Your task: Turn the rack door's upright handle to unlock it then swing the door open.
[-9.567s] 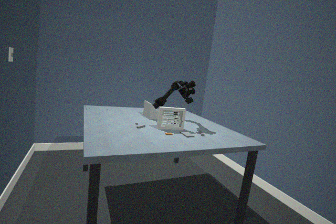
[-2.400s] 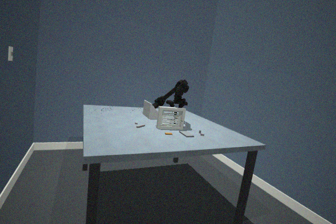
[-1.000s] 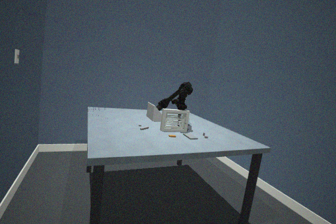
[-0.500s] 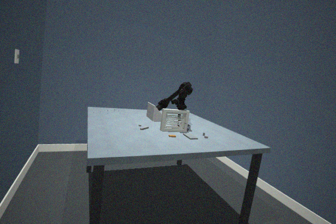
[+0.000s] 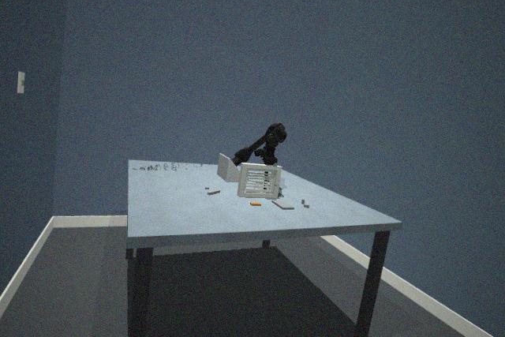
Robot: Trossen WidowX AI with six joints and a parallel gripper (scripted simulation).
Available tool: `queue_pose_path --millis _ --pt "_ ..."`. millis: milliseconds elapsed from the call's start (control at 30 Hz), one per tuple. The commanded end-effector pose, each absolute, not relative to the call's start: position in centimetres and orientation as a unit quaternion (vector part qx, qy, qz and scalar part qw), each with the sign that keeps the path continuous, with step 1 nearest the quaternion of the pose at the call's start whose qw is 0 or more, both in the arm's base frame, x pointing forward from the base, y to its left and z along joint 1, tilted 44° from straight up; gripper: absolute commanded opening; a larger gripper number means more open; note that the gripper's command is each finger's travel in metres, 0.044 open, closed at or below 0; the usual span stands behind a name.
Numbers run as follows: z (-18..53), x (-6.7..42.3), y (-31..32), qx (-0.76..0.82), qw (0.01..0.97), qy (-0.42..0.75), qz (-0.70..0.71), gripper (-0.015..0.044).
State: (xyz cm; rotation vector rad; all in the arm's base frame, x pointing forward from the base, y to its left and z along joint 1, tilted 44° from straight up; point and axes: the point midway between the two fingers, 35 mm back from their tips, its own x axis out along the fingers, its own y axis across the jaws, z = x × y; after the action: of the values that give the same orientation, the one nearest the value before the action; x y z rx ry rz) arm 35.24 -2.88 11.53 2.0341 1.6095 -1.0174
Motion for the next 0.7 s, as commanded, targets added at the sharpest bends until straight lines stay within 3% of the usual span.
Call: queue_pose_path --millis 0,300,667 --pt "11.45 35.23 -2.89 0.718 0.176 0.569 -0.361 0.0077" --pt "11.45 35.23 -2.89 0.718 0.176 0.569 -0.361 0.0018" --pt "11.31 34.6 -2.95 0.703 0.229 0.594 -0.317 0.0018"
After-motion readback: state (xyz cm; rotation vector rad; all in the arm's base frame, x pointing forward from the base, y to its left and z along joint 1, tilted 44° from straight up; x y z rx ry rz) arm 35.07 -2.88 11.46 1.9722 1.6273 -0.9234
